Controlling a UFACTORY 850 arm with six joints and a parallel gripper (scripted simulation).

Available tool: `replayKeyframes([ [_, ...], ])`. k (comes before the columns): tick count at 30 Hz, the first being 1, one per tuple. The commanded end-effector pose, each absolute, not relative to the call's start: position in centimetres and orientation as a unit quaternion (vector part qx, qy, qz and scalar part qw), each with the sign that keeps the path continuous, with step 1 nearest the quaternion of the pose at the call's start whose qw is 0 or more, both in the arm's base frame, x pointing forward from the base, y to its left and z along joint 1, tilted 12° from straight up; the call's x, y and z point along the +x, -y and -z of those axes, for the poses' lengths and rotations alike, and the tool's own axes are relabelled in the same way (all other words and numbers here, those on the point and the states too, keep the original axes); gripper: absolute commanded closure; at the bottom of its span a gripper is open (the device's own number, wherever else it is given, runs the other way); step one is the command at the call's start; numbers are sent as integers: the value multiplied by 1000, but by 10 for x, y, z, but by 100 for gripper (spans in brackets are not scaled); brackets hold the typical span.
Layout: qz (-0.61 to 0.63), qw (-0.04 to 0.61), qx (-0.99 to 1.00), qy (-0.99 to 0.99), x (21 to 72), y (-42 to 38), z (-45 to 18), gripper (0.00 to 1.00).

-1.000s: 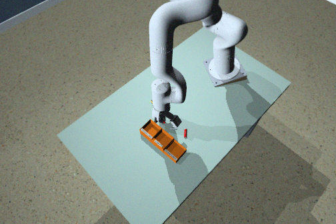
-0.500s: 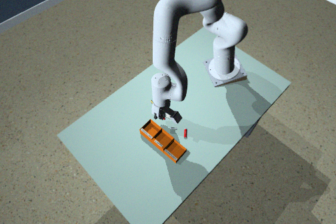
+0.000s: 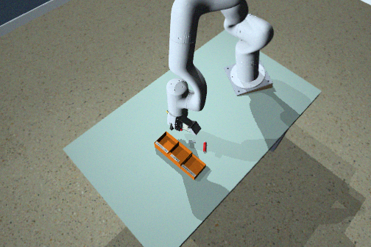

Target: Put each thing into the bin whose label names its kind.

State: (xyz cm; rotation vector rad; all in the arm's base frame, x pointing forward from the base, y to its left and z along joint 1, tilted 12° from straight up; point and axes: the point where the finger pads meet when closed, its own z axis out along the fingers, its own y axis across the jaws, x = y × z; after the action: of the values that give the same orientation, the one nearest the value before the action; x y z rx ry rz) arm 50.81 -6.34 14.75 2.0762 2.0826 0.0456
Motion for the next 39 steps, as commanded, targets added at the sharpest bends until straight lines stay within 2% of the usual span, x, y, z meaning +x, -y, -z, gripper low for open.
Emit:
replayKeyframes([
  [1,-16,101,702,-705,509,63,-148,100],
  [11,-16,101,702,-705,508,63,-155,100],
  [25,-19,100,721,-685,590,65,-169,100],
  [39,-19,100,721,-685,591,65,-169,100],
])
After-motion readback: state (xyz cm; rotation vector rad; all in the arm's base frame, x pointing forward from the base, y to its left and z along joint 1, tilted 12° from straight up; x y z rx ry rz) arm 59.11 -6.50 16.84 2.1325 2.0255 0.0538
